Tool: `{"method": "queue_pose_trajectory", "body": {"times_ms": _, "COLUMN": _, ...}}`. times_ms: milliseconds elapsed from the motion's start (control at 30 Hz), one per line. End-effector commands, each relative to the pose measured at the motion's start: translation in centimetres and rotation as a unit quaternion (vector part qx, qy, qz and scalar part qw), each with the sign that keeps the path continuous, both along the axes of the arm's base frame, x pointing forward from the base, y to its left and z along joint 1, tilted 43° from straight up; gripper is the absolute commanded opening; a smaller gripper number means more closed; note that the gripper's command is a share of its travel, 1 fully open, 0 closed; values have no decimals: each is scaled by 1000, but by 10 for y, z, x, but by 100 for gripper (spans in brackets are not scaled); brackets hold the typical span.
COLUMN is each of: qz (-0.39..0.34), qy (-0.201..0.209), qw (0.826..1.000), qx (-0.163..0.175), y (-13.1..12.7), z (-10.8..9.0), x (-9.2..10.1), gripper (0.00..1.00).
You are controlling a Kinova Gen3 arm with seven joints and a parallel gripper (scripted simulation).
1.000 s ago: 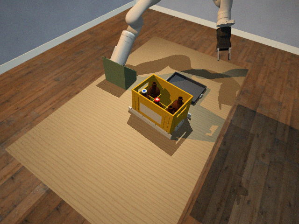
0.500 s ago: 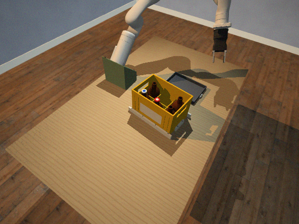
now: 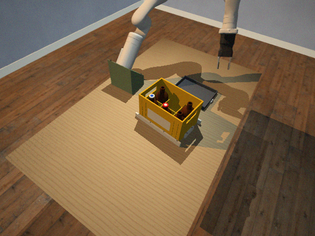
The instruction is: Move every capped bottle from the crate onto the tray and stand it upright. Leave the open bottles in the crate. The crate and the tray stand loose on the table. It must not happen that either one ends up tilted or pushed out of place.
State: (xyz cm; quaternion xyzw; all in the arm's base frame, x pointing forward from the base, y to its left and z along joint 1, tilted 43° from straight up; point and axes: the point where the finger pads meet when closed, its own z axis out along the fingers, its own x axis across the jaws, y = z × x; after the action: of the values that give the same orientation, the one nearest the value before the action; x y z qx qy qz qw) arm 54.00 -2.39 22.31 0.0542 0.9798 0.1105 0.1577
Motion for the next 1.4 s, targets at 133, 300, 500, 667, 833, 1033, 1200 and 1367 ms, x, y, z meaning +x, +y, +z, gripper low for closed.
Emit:
{"method": "queue_pose_trajectory", "body": {"times_ms": 133, "qz": -14, "qy": 20, "qw": 999, "qx": 36, "y": -16, "z": -18, "x": -16, "gripper": 100}}
{"method": "queue_pose_trajectory", "body": {"times_ms": 300, "qz": -8, "qy": 25, "qw": 998, "qx": 51, "y": -10, "z": -20, "x": -22, "gripper": 100}}
{"method": "queue_pose_trajectory", "body": {"times_ms": 500, "qz": -11, "qy": 41, "qw": 995, "qx": 85, "y": -16, "z": -31, "x": -37, "gripper": 100}}
{"method": "queue_pose_trajectory", "body": {"times_ms": 667, "qz": -14, "qy": 55, "qw": 992, "qx": 114, "y": -22, "z": -40, "x": -50, "gripper": 100}}
{"method": "queue_pose_trajectory", "body": {"times_ms": 833, "qz": -8, "qy": 60, "qw": 990, "qx": 127, "y": -18, "z": -41, "x": -56, "gripper": 100}}
{"method": "queue_pose_trajectory", "body": {"times_ms": 1033, "qz": -13, "qy": 76, "qw": 984, "qx": 161, "y": -26, "z": -50, "x": -72, "gripper": 100}}
{"method": "queue_pose_trajectory", "body": {"times_ms": 1200, "qz": -18, "qy": 89, "qw": 978, "qx": 189, "y": -32, "z": -58, "x": -85, "gripper": 100}}
{"method": "queue_pose_trajectory", "body": {"times_ms": 1367, "qz": -14, "qy": 94, "qw": 975, "qx": 201, "y": -30, "z": -59, "x": -90, "gripper": 100}}
